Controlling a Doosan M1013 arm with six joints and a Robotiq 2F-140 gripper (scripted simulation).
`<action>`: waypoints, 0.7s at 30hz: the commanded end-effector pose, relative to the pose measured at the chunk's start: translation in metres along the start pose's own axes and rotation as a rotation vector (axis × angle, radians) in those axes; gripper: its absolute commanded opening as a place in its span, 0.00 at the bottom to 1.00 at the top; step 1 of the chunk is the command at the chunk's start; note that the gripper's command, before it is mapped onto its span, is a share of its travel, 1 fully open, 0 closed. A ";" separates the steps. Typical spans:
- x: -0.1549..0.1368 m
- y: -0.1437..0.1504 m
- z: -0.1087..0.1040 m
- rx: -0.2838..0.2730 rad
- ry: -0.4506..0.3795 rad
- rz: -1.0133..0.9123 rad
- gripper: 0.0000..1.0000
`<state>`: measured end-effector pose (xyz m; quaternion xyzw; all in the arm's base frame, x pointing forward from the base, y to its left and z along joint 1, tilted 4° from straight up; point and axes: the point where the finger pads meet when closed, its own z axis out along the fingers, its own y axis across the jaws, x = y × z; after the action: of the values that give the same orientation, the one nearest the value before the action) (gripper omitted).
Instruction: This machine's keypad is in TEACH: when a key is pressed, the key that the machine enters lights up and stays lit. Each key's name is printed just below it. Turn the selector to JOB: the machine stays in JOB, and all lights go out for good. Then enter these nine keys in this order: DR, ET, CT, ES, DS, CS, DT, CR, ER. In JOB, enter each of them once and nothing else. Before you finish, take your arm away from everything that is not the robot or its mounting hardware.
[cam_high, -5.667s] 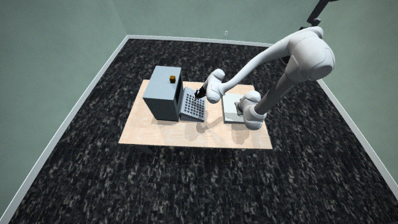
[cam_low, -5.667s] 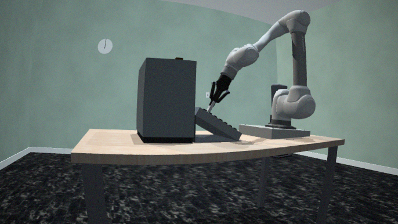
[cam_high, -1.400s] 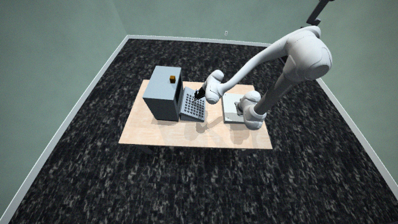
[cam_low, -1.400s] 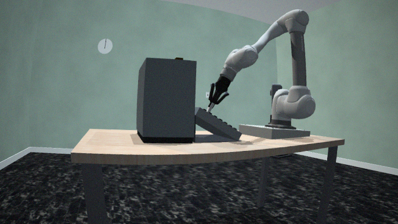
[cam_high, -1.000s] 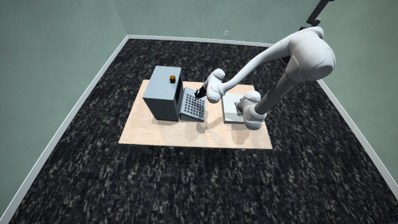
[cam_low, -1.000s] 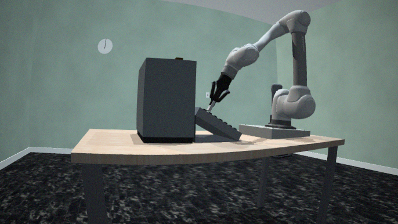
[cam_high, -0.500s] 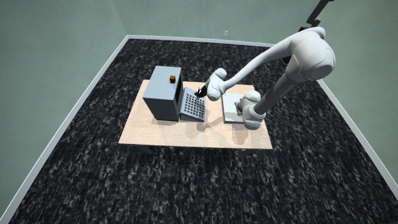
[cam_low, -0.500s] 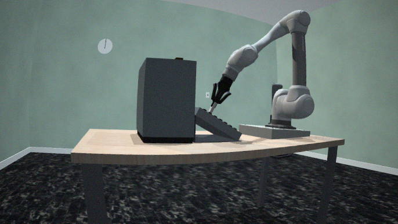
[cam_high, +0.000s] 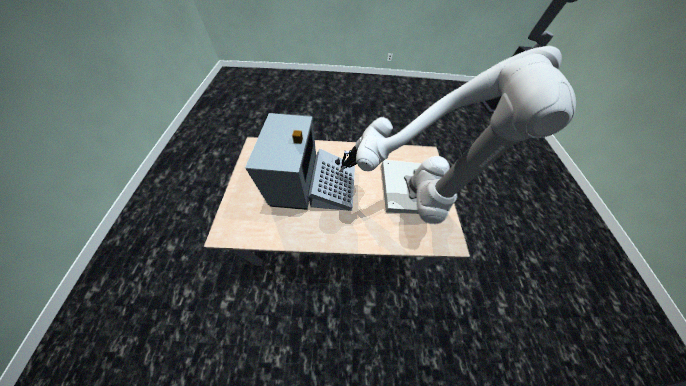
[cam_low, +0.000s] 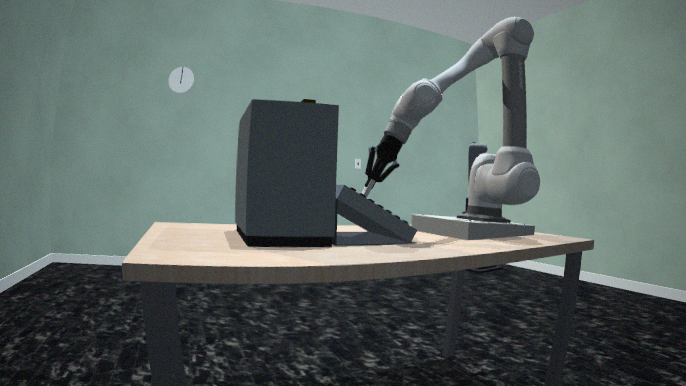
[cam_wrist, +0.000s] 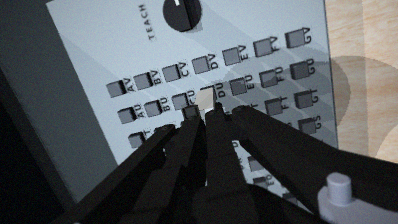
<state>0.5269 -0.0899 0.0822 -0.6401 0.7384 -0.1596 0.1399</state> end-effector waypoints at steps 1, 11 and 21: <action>0.000 0.000 0.001 0.001 0.000 0.000 0.00; 0.000 0.000 0.016 0.001 0.000 0.000 0.00; 0.000 0.000 0.018 0.001 0.000 0.000 0.00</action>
<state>0.5345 -0.0912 0.0657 -0.6398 0.7385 -0.1600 0.1401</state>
